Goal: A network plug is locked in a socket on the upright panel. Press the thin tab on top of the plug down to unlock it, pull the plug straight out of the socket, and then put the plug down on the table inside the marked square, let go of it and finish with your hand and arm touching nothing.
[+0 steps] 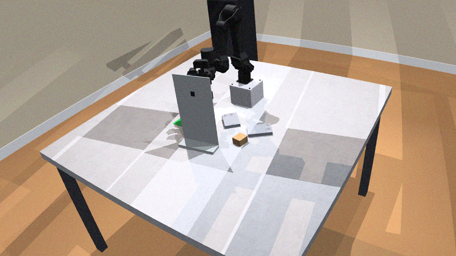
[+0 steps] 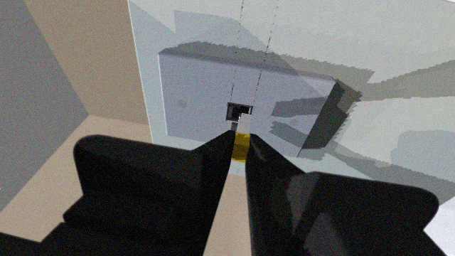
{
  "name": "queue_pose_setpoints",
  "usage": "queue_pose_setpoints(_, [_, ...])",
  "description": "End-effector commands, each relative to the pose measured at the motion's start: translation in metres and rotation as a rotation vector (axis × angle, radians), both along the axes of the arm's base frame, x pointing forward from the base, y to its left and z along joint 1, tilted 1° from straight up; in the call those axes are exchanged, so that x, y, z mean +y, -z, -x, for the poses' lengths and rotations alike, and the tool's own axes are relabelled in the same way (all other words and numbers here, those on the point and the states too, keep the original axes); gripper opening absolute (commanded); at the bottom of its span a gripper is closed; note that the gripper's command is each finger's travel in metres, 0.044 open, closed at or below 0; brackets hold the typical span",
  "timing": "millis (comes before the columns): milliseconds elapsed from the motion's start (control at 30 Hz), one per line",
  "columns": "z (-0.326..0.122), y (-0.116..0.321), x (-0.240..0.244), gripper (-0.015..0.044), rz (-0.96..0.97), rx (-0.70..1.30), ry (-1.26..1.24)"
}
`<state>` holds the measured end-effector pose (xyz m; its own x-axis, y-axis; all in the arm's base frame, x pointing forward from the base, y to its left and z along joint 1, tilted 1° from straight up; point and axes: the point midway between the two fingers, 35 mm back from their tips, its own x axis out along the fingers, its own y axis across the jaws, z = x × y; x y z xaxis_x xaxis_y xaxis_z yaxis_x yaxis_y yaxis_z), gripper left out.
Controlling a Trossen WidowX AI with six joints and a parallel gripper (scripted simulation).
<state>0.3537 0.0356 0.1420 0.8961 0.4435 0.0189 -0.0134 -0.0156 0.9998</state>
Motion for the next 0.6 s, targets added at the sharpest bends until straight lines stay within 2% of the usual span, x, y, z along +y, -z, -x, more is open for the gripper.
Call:
queue_pose_setpoints(0, [0.003, 0.0, 0.0, 0.0, -0.002, 0.001, -0.002])
queue_pose_setpoints(567, [0.014, 0.0, -0.003, 0.0, -0.002, 0.001, -0.002])
